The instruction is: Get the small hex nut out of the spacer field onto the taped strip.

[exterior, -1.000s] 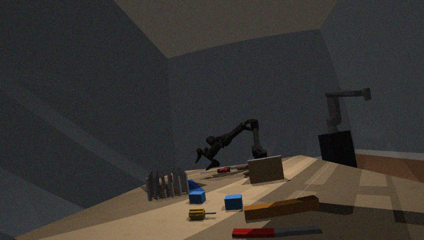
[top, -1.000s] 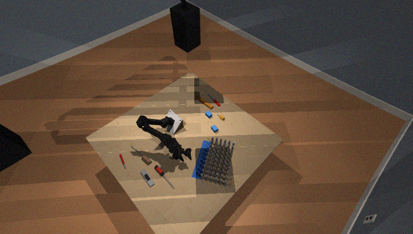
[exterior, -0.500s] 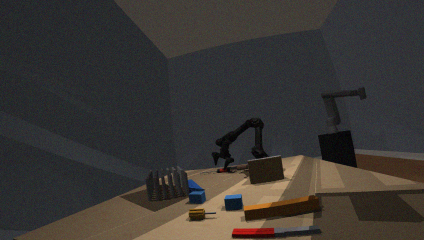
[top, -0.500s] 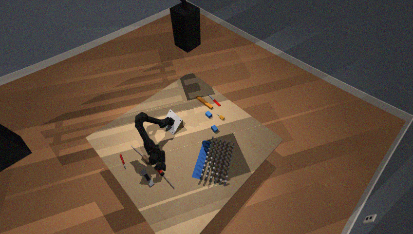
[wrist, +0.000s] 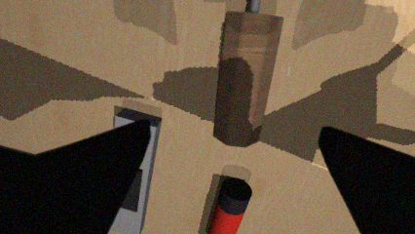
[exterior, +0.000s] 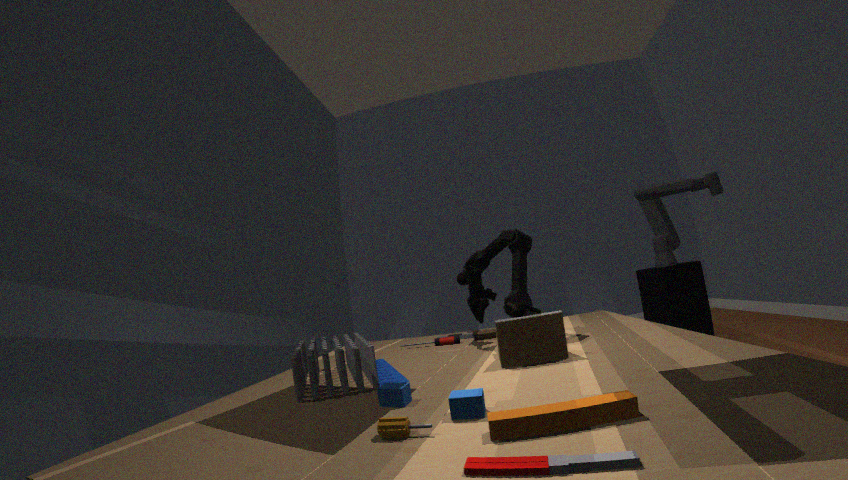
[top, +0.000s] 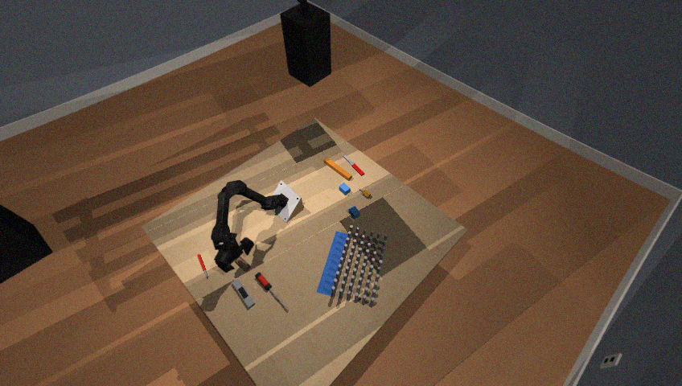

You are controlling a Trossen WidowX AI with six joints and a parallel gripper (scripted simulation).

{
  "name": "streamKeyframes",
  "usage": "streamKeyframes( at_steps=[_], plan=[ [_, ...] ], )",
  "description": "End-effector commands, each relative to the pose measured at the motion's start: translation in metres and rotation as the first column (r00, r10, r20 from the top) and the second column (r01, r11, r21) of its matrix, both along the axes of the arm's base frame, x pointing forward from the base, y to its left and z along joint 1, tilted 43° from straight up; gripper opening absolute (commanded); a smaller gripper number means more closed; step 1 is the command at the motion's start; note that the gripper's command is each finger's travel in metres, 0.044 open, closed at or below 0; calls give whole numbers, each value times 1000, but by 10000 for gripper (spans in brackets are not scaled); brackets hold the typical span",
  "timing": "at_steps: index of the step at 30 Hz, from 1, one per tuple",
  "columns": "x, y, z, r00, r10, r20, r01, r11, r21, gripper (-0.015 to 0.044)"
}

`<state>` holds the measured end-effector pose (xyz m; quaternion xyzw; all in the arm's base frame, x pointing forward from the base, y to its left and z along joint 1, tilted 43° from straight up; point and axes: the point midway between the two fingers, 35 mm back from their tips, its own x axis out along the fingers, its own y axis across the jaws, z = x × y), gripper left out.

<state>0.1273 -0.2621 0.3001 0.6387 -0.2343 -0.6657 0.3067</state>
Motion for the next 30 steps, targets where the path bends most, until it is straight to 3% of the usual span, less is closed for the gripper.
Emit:
streamKeyframes(
  at_steps=[1,17,23,30],
  plan=[
    [-12,3,3,997,-74,30,73,997,15,440],
    [-12,6,0,997,-74,30,73,997,16,440],
    [-12,6,0,997,-74,30,73,997,16,282],
    [-12,6,0,997,-74,30,73,997,16,280]
  ],
)
